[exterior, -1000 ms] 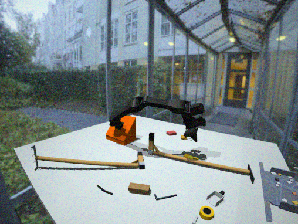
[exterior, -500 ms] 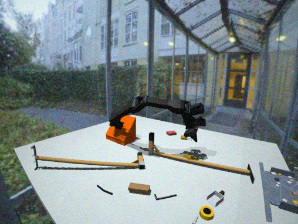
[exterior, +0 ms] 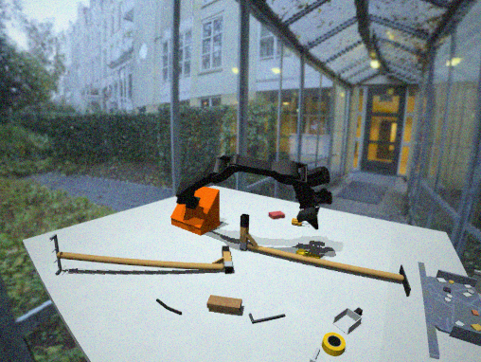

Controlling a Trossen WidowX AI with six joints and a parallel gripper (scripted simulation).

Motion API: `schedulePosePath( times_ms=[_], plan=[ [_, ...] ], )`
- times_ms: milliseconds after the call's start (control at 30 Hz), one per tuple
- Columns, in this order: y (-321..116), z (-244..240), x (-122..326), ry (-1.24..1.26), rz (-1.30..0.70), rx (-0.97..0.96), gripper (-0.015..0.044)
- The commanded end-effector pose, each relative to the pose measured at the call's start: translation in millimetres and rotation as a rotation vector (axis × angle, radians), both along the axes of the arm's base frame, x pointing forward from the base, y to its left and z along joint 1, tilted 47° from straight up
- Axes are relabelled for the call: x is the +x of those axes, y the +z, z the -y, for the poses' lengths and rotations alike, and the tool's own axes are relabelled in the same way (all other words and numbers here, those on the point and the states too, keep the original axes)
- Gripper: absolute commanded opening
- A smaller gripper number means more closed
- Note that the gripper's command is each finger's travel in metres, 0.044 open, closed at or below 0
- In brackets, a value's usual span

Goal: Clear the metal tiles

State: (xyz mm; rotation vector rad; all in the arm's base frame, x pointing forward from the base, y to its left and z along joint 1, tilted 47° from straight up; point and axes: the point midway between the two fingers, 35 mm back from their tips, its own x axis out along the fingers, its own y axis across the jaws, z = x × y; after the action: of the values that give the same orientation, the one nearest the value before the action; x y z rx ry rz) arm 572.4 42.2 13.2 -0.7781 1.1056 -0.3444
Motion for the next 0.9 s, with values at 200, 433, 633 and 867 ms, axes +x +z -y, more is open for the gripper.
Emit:
schedulePosePath(
  times_ms=[200,433,633,867],
  plan=[
    [20.1,-20.7,-5.5,0.039,0.035,-0.015,0.0184],
    [44.9,-45.9,-15.4,0.088,0.08,-0.032,0.0368],
    [65.3,-66.2,-26.2,0.128,0.119,-0.045,0.044],
    [88.1,-88.3,-41.3,0.173,0.164,-0.057,0.044]
  ],
)
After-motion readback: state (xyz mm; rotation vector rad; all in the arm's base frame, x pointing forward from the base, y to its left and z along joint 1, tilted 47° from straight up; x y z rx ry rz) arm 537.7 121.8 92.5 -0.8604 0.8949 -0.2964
